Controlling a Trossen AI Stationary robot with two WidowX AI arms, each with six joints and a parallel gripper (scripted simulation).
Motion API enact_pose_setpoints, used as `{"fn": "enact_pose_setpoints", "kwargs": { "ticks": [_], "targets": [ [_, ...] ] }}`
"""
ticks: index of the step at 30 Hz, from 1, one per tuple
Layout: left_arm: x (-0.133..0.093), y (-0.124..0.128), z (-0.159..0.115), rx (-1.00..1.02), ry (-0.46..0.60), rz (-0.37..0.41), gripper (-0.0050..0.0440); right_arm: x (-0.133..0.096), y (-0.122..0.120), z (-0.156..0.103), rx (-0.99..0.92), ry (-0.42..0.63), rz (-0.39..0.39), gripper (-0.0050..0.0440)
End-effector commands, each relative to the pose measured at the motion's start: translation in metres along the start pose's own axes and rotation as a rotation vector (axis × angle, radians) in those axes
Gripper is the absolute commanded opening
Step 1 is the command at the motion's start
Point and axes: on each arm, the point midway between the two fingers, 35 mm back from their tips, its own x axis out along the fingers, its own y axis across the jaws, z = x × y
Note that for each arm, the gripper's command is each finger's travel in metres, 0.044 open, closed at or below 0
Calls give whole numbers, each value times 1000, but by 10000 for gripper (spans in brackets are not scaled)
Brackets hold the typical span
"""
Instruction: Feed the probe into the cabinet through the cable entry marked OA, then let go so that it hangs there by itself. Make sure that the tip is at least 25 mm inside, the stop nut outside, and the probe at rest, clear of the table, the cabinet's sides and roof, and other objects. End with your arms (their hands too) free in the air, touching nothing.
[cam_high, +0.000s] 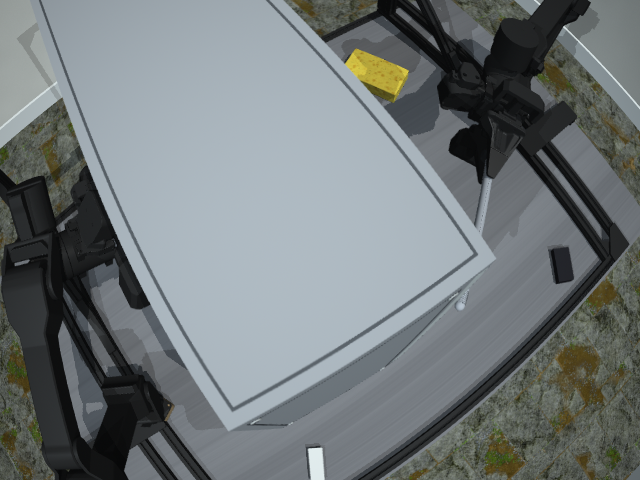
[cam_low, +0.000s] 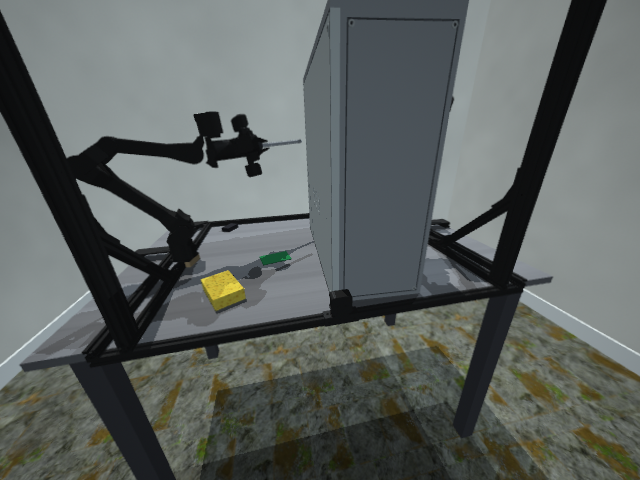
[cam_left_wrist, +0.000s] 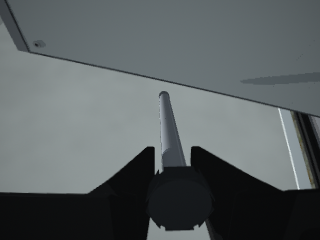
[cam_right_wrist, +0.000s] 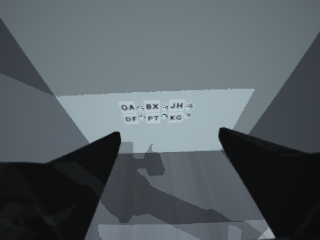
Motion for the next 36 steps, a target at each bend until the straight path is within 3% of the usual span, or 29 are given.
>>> {"fn": "enact_pose_setpoints", "kwargs": {
  "ticks": [1,36],
  "targets": [
    [-8,-3,3,-15,1,13,0,0,-1,1,4,-3,-2,440],
    [-62,-70,32,-103,-82,-24,0,0,-1,1,4,-3,-2,440]
  ]
}}
